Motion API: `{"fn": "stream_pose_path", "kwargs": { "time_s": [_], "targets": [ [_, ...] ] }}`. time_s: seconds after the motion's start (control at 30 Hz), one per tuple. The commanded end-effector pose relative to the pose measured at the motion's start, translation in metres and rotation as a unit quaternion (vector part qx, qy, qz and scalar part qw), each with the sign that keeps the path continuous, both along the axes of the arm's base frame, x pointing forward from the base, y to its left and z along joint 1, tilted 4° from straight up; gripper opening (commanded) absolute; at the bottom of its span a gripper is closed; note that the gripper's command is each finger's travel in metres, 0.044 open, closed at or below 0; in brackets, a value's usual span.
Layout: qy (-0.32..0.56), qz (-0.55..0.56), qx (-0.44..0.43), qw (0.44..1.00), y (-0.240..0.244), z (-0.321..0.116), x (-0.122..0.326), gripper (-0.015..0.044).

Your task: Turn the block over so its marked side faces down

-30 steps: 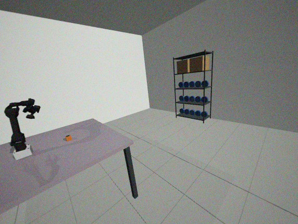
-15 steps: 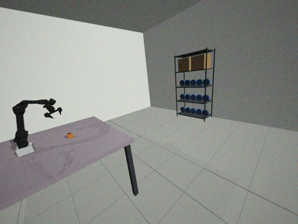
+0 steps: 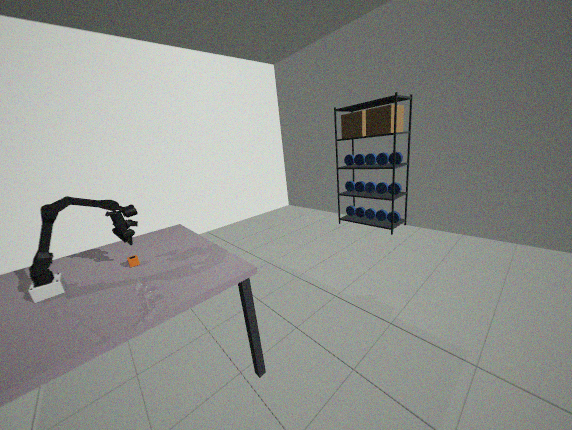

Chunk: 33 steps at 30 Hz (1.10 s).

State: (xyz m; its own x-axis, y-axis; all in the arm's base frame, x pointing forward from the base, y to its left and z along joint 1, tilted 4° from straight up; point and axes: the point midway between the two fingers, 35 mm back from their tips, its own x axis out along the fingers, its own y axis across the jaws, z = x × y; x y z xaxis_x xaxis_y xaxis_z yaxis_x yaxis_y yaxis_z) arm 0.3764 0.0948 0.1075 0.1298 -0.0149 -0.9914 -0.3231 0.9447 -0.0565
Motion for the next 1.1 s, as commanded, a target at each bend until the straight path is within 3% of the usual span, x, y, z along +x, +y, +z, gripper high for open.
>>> {"fn": "stream_pose_path", "kwargs": {
  "time_s": [0.0, 0.17, 0.3, 1.07],
  "targets": [
    [0.031, -0.105, -0.012, 0.994, -0.041, -0.011, -0.002, 0.044],
    [0.031, -0.105, -0.012, 0.994, -0.041, -0.014, -0.001, 0.044],
    [0.03, -0.105, -0.012, 0.994, -0.044, -0.045, 0.005, 0.044],
    [0.03, -0.105, -0.012, 0.994, -0.046, -0.077, 0.007, 0.044]
  ]
}}
